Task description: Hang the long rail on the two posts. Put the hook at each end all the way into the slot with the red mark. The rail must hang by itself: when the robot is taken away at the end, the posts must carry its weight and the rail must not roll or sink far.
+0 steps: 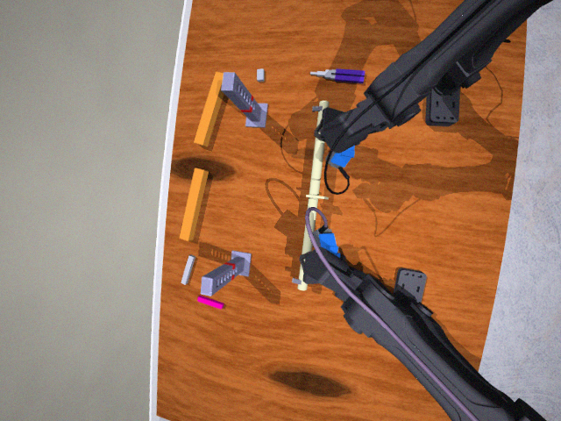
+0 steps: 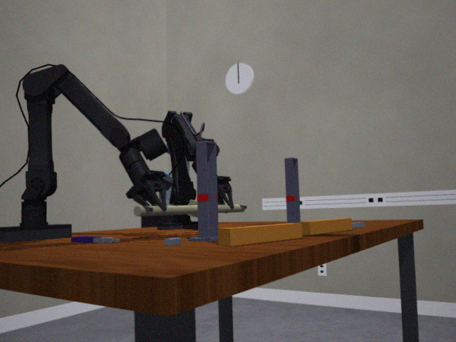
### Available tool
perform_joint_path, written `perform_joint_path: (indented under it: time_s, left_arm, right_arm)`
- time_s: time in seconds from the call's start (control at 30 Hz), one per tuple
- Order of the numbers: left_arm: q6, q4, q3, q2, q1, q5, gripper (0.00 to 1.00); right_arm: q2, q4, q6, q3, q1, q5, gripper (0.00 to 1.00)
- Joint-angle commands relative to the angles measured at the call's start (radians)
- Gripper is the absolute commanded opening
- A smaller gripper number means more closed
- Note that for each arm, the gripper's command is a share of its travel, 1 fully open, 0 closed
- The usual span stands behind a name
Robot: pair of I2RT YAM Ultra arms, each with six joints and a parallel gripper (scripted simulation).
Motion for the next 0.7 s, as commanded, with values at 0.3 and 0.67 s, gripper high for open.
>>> perform_joint_path:
  time_s: [0.3, 0.67]
  left_arm:
    - [0.075, 0.338, -0.084, -0.040, -0.014, -0.146, 0.19]
    - [0.133, 0.434, -0.032, 0.067, 0.050, -0.102, 0.19]
  right_arm:
    - [-0.035, 0.343, -0.098, -0.084, 0.011, 0.175, 0.18]
    - [0.043, 0.415, -0.165, -0.029, -0.054, 0.129, 0.18]
